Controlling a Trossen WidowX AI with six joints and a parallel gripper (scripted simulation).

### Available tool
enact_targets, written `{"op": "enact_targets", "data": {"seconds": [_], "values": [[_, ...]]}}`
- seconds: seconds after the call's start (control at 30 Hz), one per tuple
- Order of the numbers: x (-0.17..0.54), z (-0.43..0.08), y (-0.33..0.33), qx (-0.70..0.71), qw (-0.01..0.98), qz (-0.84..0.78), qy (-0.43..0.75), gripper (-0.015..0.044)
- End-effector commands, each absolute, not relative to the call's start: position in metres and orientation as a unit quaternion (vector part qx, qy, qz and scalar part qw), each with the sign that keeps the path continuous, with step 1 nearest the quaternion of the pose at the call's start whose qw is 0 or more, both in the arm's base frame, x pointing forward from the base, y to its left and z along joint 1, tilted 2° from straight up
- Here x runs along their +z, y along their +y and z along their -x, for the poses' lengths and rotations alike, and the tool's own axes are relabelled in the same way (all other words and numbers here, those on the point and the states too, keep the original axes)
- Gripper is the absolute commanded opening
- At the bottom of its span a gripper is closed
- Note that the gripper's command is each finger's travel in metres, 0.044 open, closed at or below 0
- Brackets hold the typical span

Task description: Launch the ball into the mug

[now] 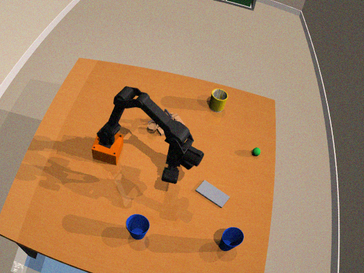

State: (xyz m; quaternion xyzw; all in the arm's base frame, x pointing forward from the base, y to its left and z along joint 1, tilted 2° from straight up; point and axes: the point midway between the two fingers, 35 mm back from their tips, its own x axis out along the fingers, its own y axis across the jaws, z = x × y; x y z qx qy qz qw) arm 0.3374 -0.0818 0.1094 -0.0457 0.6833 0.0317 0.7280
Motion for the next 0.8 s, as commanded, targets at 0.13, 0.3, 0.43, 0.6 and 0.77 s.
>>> {"op": "enact_targets", "data": {"seconds": [0.13,0.3,0.43,0.6,0.77], "values": [[0.105,-0.337,-0.04,0.064,0.713,0.069,0.694,0.0],[0.099,-0.332,-0.011,0.091,0.699,0.095,0.703,0.0],[0.094,-0.326,0.011,0.114,0.686,0.118,0.709,0.0],[0.089,-0.318,0.038,0.135,0.671,0.142,0.715,0.0],[0.085,-0.307,0.064,0.152,0.657,0.162,0.721,0.0]]}}
